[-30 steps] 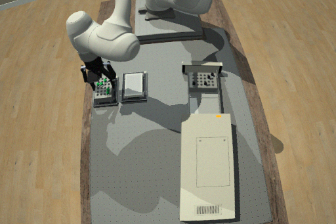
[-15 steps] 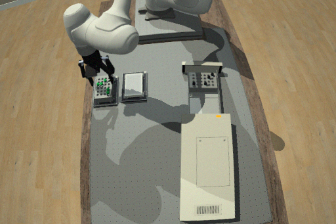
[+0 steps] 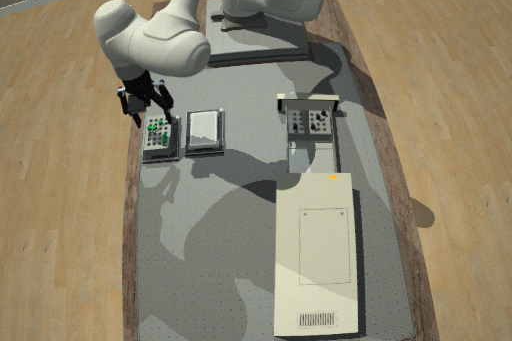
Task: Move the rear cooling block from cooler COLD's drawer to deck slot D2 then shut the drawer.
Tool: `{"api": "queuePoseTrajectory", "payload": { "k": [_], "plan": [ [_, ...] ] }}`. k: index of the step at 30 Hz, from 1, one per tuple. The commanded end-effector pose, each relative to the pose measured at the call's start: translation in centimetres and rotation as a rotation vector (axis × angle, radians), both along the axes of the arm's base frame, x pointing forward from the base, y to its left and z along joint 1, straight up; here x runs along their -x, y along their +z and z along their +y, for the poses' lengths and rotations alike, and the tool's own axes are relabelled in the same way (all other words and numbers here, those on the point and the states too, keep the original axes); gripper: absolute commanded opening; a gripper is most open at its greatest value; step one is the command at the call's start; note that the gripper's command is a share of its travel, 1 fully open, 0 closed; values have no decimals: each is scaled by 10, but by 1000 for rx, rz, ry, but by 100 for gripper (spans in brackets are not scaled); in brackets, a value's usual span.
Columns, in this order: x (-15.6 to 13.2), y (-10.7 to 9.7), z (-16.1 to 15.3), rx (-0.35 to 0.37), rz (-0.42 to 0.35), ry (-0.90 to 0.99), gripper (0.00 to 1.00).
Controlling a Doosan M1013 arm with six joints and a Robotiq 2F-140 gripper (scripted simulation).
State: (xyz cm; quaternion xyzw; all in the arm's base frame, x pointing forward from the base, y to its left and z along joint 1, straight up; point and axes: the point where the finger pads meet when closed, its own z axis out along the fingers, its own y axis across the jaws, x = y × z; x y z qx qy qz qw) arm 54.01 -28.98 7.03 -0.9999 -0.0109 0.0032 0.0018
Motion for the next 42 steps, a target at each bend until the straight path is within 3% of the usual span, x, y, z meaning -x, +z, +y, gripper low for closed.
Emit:
{"api": "queuePoseTrajectory", "payload": {
  "k": [1,42],
  "plan": [
    [-2,10,-3,5,-4,7,66],
    [-2,58,-3,5,-5,7,66]
  ]
}}
